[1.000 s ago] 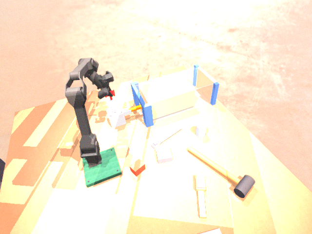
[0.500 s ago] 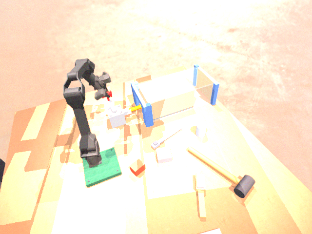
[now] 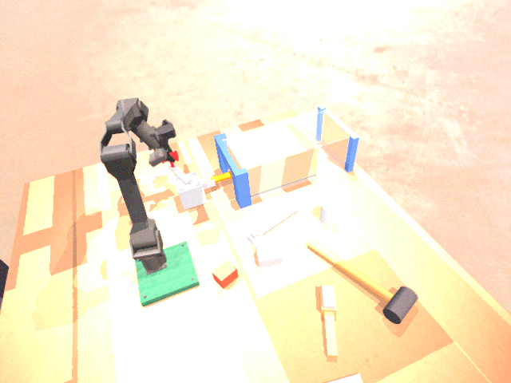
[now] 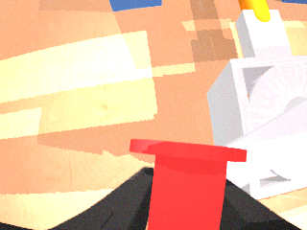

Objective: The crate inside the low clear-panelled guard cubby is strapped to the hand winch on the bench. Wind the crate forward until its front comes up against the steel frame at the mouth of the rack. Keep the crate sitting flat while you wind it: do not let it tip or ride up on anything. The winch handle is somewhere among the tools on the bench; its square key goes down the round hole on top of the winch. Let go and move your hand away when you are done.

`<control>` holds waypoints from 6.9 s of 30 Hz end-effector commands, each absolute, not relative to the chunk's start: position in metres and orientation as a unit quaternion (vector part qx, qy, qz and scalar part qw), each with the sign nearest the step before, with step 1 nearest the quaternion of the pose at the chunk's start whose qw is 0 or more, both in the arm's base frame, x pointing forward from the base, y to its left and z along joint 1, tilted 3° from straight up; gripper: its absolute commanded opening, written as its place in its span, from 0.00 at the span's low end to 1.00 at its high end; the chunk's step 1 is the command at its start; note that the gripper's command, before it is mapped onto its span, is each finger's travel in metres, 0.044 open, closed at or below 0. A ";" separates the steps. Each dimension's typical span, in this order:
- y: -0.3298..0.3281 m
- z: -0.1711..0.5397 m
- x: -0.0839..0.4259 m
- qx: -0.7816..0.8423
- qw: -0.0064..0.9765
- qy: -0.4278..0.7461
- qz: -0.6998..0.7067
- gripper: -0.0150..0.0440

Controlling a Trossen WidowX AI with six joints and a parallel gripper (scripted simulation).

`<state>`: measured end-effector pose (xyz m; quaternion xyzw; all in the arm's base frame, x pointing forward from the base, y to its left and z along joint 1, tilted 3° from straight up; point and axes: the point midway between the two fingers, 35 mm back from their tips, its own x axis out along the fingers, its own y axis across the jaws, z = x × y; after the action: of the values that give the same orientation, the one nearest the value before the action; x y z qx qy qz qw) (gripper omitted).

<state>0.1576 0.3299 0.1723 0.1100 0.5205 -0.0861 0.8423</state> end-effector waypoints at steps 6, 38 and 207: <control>0.323 0.167 0.138 0.098 0.836 0.533 -0.087 0.25; 0.294 0.164 0.107 0.097 0.835 0.534 -0.087 0.25; 0.107 0.266 0.114 0.126 0.840 0.528 0.005 1.00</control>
<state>0.1194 0.1122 0.2618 0.1267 0.5266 -0.0079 0.8406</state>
